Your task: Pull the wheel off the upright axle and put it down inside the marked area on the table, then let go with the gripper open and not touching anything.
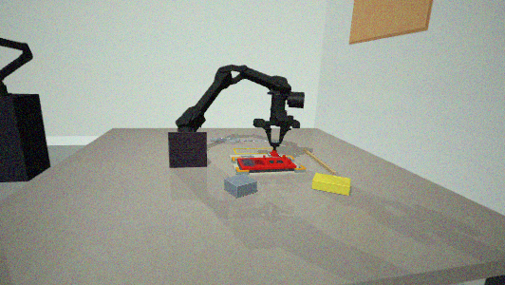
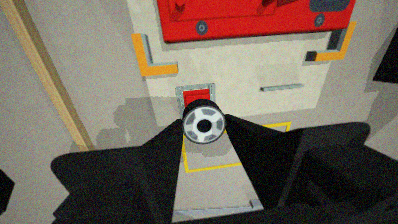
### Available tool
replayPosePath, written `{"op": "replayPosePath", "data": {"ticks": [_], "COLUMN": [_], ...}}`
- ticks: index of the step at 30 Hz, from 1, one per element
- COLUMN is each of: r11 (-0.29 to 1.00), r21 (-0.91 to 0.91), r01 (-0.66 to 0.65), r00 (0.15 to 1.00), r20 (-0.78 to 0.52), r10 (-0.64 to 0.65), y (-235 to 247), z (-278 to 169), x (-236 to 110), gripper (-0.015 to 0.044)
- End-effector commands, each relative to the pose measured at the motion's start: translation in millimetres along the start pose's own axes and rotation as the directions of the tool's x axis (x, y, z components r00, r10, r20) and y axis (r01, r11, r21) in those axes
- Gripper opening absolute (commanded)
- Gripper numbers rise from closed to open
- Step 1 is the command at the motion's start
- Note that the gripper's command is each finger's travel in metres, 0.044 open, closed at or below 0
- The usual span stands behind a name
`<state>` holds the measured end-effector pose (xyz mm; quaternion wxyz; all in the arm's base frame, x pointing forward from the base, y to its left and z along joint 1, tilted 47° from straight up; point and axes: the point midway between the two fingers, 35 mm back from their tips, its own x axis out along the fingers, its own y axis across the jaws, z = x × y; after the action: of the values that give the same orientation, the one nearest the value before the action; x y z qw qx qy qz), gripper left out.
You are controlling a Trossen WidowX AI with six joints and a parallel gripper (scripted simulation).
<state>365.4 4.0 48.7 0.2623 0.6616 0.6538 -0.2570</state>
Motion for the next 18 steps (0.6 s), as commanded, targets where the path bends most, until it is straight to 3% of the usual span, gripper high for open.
{"op": "replayPosePath", "data": {"ticks": [1,18], "r11": [1.000,1.000], "r21": [-0.007,-0.006], "r01": [-0.012,-0.013], "r00": [1.000,1.000], "r20": [0.006,0.006], "r10": [0.012,0.013], "y": [1.8,1.5], "z": [0.7,0.6], "x": [-6.1,-11.8], "gripper": [0.0000,0.0000]}}
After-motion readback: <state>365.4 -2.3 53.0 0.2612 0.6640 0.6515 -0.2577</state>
